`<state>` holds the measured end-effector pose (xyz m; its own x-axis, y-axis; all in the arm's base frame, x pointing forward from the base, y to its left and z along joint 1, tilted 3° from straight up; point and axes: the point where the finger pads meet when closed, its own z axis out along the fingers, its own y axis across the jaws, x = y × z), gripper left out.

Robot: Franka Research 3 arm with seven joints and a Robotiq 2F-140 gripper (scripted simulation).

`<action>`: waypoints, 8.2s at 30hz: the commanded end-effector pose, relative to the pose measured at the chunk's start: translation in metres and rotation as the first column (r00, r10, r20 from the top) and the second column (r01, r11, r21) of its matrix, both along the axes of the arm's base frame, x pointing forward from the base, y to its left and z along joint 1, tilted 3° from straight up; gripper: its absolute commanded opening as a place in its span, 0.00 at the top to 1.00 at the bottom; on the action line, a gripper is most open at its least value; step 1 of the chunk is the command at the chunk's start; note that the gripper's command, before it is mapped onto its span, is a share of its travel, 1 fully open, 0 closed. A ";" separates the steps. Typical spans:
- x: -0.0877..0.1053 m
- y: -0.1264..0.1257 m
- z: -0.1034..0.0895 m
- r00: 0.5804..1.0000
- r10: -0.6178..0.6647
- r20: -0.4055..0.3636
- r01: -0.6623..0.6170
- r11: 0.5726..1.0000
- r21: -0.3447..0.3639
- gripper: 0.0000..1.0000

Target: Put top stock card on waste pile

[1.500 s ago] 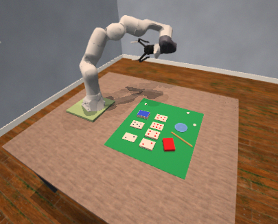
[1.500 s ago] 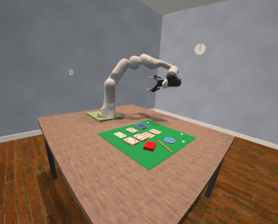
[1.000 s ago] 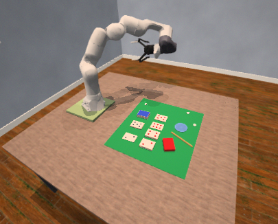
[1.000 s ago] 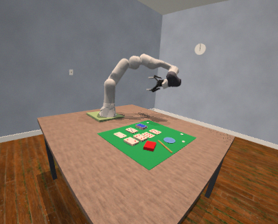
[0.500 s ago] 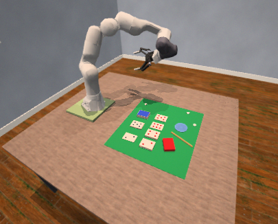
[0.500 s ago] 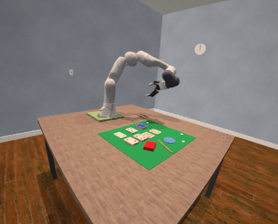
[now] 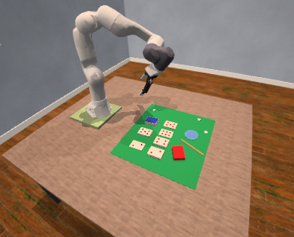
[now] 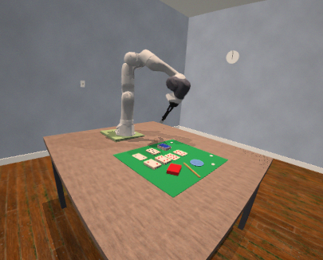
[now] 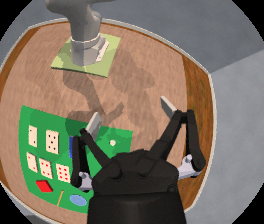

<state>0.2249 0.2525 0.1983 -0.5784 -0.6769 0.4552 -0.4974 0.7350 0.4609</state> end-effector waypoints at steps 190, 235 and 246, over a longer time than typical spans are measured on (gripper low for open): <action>0.166 -0.096 -0.152 -0.679 0.292 0.674 -0.450 -0.890 -0.068 0.50; 0.166 -0.096 -0.152 -0.679 0.292 0.674 -0.450 -0.890 -0.068 0.58; 0.166 -0.096 -0.152 -0.679 0.292 0.674 -0.450 -0.890 -0.068 0.50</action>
<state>0.3897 0.1557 0.0453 0.9628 0.2699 -0.0110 0.2691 -0.9619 -0.0479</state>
